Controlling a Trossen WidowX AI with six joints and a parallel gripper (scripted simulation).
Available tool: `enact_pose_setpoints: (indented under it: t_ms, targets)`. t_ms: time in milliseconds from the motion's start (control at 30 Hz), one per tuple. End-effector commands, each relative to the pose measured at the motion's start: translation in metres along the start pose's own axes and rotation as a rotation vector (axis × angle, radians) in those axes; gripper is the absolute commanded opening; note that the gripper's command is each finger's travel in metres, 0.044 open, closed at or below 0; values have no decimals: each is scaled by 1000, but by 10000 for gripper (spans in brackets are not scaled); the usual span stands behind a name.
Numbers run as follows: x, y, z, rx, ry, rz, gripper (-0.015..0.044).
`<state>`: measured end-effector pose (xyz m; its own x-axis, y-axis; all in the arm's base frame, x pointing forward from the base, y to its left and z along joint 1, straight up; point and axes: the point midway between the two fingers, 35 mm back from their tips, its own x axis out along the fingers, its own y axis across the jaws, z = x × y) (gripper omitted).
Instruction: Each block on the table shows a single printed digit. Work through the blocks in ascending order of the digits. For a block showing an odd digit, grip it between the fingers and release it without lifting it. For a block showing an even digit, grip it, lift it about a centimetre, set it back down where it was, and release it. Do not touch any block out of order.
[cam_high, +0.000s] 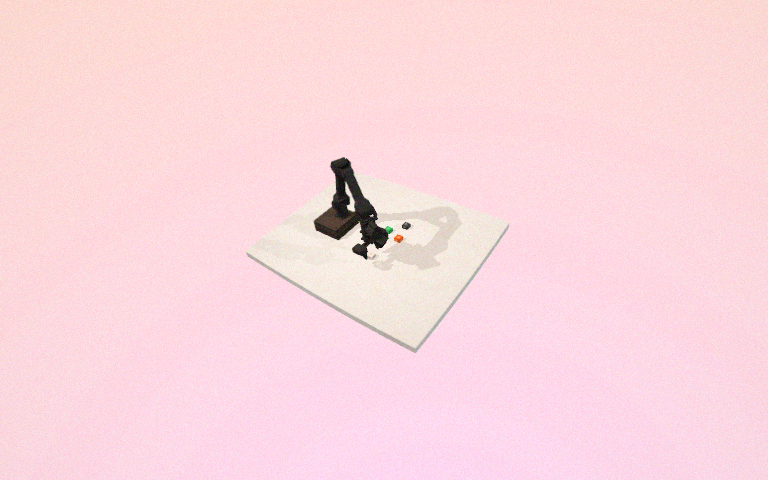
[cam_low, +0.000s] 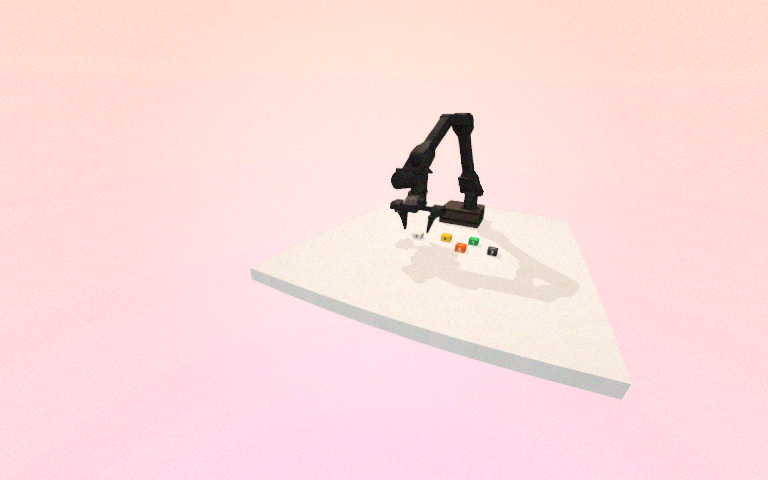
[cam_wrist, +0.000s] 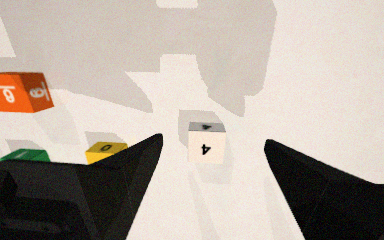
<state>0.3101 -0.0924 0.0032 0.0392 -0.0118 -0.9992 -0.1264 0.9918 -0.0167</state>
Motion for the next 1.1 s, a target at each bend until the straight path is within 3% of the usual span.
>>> enact_pose_setpoints:
  t_ms: [0, 267, 633, 1067]
  targets:
    - [11, 2, -4, -4, 14, 7, 400]
    - [18, 2, -4, -4, 15, 7, 400]
    - [18, 2, -4, -4, 15, 7, 120]
    - [18, 2, -4, -4, 15, 7, 120]
